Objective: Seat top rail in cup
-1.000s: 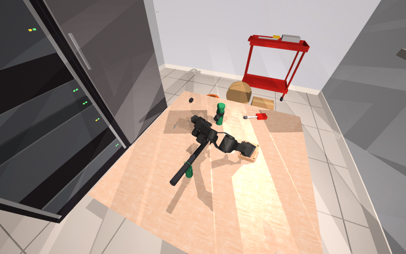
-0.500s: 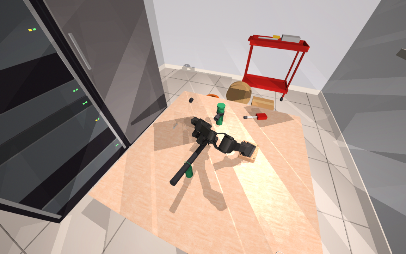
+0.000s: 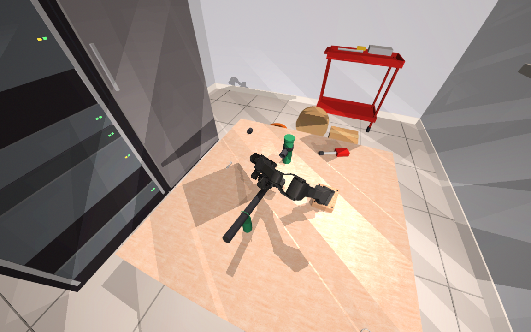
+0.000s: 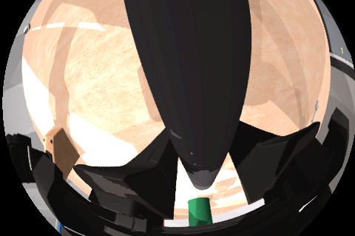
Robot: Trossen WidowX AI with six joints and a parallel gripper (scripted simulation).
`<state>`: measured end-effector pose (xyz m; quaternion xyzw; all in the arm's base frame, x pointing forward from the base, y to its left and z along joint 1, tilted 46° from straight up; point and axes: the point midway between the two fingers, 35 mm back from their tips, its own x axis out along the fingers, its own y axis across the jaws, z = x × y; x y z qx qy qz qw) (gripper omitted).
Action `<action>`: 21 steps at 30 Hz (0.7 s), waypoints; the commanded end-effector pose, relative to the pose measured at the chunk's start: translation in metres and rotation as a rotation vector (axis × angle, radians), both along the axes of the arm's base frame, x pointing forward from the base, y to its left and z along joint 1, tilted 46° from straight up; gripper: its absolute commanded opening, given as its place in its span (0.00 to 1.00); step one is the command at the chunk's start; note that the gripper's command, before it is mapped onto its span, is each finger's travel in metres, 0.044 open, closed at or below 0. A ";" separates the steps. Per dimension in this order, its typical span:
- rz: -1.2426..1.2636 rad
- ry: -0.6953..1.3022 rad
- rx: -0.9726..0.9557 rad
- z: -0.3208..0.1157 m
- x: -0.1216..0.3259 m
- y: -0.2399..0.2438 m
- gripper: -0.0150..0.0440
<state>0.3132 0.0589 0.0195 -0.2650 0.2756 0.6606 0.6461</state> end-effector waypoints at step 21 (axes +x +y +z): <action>-0.006 0.013 -0.283 0.025 -0.005 -0.084 0.25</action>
